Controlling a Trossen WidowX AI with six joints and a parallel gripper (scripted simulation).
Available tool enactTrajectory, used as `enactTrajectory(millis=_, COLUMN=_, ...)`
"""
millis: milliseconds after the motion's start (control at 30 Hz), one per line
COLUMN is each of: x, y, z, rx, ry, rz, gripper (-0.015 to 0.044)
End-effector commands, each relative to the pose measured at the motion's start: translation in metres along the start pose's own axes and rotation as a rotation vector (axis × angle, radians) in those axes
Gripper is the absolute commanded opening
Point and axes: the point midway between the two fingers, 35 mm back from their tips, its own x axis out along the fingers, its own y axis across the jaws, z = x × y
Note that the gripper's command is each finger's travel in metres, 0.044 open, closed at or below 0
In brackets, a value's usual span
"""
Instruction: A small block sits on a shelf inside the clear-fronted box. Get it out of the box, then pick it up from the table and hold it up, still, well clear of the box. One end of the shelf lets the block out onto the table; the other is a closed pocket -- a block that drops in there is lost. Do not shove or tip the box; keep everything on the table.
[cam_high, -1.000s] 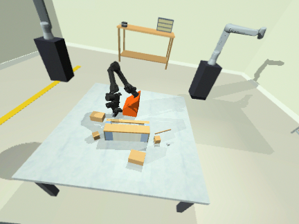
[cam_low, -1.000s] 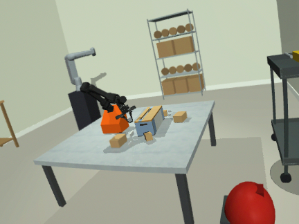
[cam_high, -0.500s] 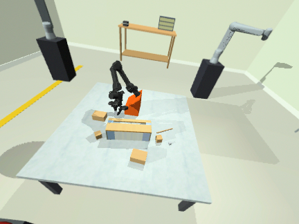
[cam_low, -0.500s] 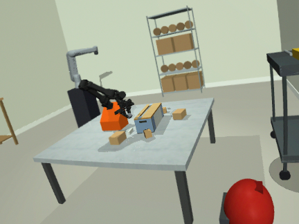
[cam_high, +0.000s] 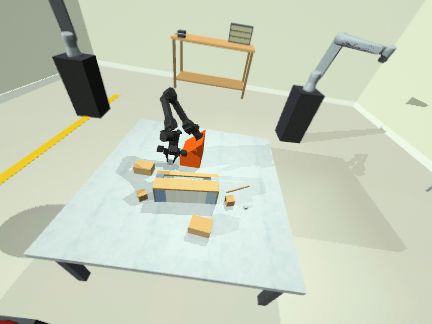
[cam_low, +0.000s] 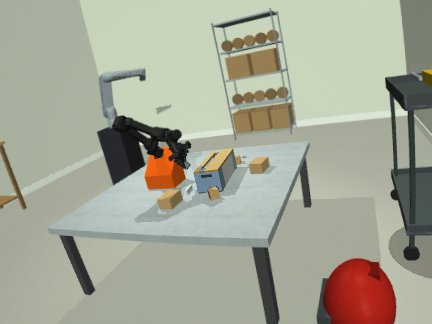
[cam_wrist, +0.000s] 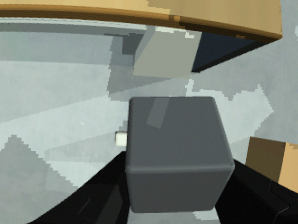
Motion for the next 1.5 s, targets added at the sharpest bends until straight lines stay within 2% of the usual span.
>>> enactTrajectory(millis=0, x=-0.004, y=0.002, z=-0.001, rx=-0.166, ry=0.004, rz=-0.012, gripper=0.0000)
enactTrajectory(millis=1467, x=-0.036, y=0.013, z=-0.011, rx=-1.840, ry=0.101, rz=-0.093, gripper=0.0000)
